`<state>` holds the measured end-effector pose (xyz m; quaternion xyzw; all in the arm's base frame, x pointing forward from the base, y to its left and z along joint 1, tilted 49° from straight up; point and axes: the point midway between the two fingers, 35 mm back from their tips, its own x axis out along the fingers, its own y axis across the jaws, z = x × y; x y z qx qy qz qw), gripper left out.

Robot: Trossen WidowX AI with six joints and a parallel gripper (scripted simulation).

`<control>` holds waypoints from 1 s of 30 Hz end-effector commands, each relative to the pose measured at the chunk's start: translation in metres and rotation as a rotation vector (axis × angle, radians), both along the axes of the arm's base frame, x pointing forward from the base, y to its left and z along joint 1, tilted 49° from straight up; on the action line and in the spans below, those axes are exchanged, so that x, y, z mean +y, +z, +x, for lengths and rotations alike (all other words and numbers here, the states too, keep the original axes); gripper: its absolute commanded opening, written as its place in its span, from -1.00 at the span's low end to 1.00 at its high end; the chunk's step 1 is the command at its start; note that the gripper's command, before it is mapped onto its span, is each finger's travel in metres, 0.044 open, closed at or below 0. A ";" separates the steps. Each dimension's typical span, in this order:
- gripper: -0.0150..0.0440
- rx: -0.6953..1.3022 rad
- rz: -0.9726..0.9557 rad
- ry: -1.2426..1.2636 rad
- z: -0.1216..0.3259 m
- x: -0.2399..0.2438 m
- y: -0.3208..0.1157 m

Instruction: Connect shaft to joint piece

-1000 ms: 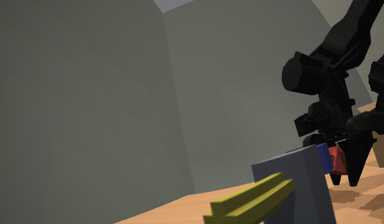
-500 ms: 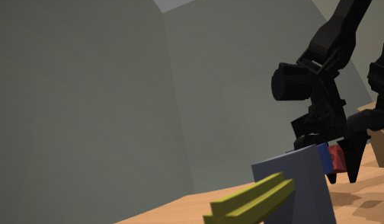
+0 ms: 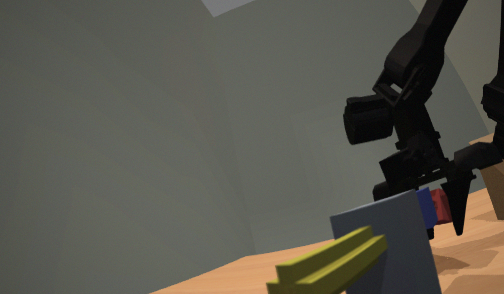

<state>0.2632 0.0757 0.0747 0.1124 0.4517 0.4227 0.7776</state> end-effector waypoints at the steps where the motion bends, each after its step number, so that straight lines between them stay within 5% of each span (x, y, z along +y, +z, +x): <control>1: -0.49 -0.040 -0.033 0.070 0.001 -0.003 -0.001; 30: -0.49 -0.283 -0.236 0.431 0.014 -0.021 -0.005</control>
